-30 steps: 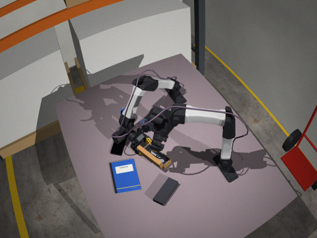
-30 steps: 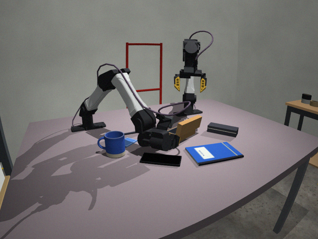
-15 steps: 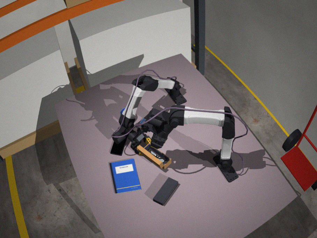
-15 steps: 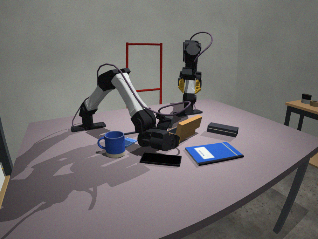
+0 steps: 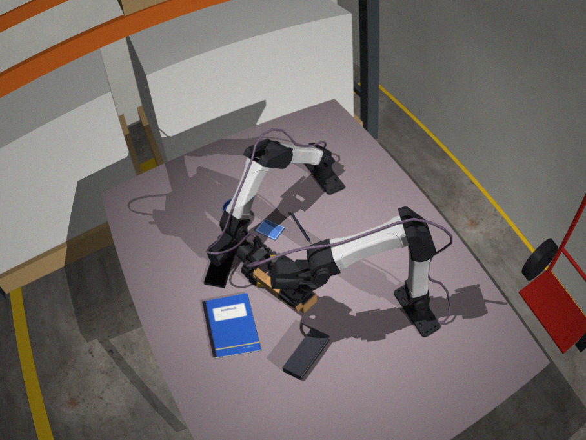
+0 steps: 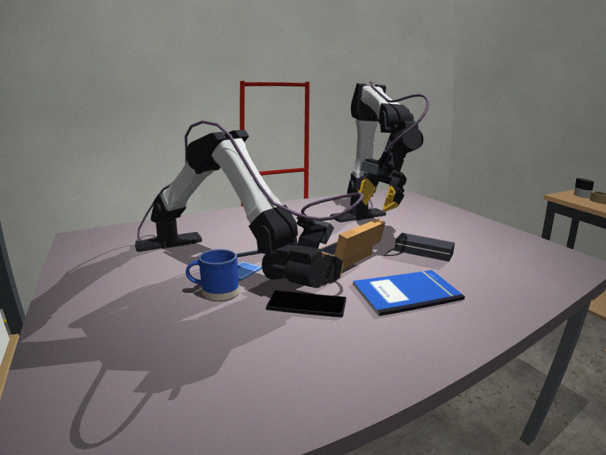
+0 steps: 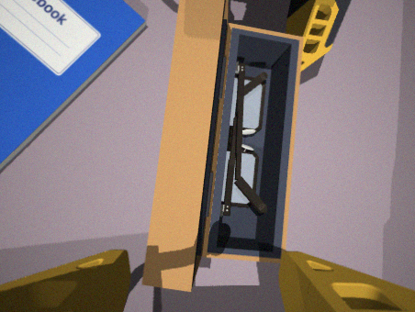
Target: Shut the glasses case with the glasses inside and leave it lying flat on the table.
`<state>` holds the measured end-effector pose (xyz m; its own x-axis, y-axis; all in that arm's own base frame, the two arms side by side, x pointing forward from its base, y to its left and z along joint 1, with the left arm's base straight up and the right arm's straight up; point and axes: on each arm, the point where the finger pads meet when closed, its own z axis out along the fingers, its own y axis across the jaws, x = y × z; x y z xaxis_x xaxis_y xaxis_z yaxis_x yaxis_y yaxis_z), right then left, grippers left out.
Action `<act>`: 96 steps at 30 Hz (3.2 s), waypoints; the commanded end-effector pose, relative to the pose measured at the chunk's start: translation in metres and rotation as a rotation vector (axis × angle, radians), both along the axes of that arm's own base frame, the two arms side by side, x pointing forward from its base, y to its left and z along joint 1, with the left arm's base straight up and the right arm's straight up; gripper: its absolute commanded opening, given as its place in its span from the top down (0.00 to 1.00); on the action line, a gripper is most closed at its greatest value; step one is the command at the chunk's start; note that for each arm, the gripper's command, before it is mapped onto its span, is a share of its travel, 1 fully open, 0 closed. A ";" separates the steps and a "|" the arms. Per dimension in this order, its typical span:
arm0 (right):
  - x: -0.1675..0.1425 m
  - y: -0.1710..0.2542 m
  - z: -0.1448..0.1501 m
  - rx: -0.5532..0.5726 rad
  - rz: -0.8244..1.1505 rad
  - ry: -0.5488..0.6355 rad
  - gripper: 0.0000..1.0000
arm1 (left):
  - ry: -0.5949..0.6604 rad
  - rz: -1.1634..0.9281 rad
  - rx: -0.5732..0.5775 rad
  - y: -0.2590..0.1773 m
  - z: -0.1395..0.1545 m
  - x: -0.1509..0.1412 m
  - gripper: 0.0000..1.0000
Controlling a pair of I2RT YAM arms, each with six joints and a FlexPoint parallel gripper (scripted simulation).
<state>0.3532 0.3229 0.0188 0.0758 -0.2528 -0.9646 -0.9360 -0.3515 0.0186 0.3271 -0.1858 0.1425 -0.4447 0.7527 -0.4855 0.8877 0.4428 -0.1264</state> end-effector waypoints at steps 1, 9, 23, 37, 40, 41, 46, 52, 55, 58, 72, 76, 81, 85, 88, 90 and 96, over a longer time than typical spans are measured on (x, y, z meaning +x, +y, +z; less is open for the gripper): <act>0.004 0.002 0.009 0.018 -0.002 -0.028 0.51 | -0.011 -0.139 -0.107 0.000 -0.013 0.002 0.44; 0.004 0.002 0.009 0.018 -0.002 -0.028 0.51 | 0.017 -0.091 -0.135 0.018 -0.030 0.009 0.44; 0.004 0.002 0.009 0.018 -0.002 -0.028 0.51 | 0.040 -0.085 -0.120 0.009 -0.049 0.006 0.50; 0.004 0.002 0.009 0.018 -0.002 -0.028 0.51 | 0.050 -0.081 -0.114 0.007 -0.058 0.005 0.74; 0.004 0.002 0.009 0.018 -0.002 -0.028 0.51 | 0.050 -0.082 -0.113 0.007 -0.058 0.004 0.75; 0.004 0.002 0.009 0.018 -0.002 -0.028 0.51 | 0.050 -0.083 -0.113 0.007 -0.058 0.004 0.77; 0.004 0.002 0.009 0.018 -0.002 -0.028 0.51 | 0.052 -0.084 -0.113 0.008 -0.058 0.004 0.84; 0.004 0.002 0.009 0.018 -0.002 -0.028 0.51 | -0.018 -0.086 -0.112 0.006 -0.043 0.007 0.88; 0.004 0.002 0.009 0.018 -0.002 -0.028 0.51 | -0.092 -0.090 -0.081 0.005 -0.042 0.003 0.88; 0.004 0.002 0.009 0.018 -0.002 -0.028 0.51 | -0.118 -0.091 -0.070 0.004 -0.041 0.002 0.88; 0.004 0.002 0.009 0.018 -0.002 -0.028 0.51 | -0.462 -0.111 0.073 -0.003 -0.039 -0.018 0.88; 0.004 0.002 0.009 0.018 -0.002 -0.028 0.51 | -0.513 -0.119 0.096 -0.004 -0.039 -0.021 0.88; 0.004 0.002 0.009 0.018 -0.002 -0.028 0.51 | -0.633 -0.122 0.147 -0.007 -0.040 -0.027 0.88; 0.004 0.002 0.009 0.018 -0.002 -0.028 0.51 | -0.729 -0.125 0.189 -0.009 -0.042 -0.033 0.88; 0.004 0.002 0.009 0.018 -0.002 -0.028 0.51 | -0.801 -0.127 0.220 -0.010 -0.044 -0.037 0.88; 0.004 0.002 0.009 0.018 -0.002 -0.028 0.51 | -0.823 -0.129 0.232 -0.011 -0.045 -0.038 0.88; 0.004 0.002 0.009 0.018 -0.002 -0.028 0.51 | -0.916 -0.147 0.306 -0.012 -0.061 -0.045 0.88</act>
<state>0.3523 0.3245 0.0189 0.0776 -0.2506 -0.9650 -0.9348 -0.3548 0.0170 0.2870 -0.1949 0.0906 0.0717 0.9059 -0.4174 0.6776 0.2629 0.6868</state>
